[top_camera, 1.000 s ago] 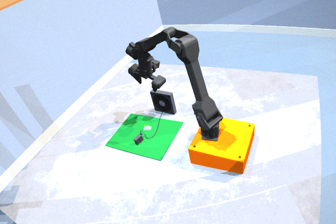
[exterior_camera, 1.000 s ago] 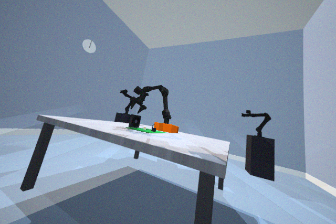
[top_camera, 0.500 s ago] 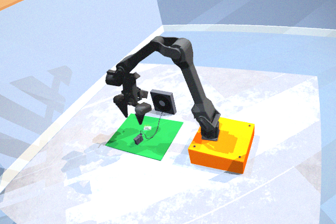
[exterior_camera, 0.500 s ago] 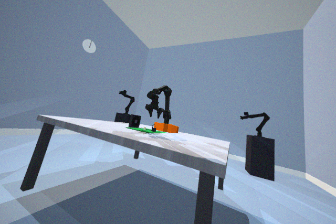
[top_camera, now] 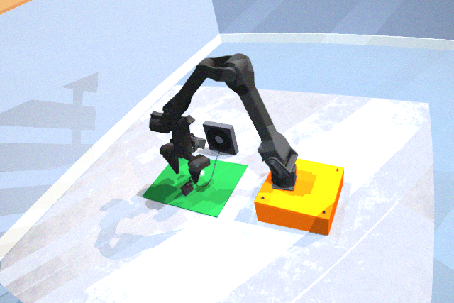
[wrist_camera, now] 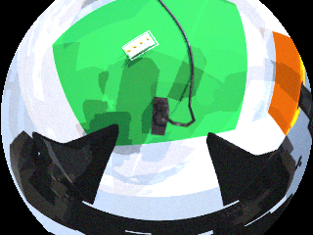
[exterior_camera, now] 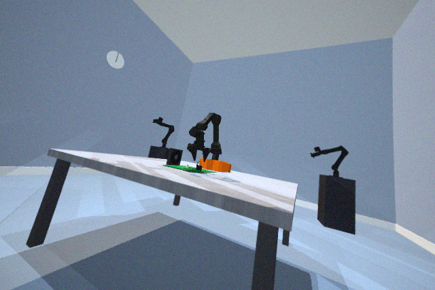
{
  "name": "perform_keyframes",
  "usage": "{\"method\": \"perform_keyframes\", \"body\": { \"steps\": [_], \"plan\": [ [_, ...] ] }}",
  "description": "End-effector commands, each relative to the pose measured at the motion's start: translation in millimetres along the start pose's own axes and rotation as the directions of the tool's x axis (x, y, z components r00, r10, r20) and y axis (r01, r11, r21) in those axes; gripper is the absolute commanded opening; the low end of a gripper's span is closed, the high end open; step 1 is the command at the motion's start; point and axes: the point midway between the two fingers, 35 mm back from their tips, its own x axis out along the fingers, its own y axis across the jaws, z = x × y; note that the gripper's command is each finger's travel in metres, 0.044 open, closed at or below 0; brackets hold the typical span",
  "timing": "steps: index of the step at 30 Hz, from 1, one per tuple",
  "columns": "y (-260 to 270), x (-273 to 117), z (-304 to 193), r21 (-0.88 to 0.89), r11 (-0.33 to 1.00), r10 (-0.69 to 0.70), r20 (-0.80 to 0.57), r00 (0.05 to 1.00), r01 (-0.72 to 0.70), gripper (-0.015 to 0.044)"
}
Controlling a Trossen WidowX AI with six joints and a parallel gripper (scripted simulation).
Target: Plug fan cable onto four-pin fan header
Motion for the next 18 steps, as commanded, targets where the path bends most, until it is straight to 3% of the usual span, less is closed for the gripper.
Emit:
{"method": "perform_keyframes", "body": {
  "steps": [1, 18],
  "plan": [
    [2.8, 2.8, -0.7, 0.001, 1.0, 0.012, -0.008, 1.0, -0.012, 0.044],
    [3.3, 29.3, 5.6, 0.001, 1.0, 0.012, -0.008, 1.0, -0.012, 0.044]
  ]
}}
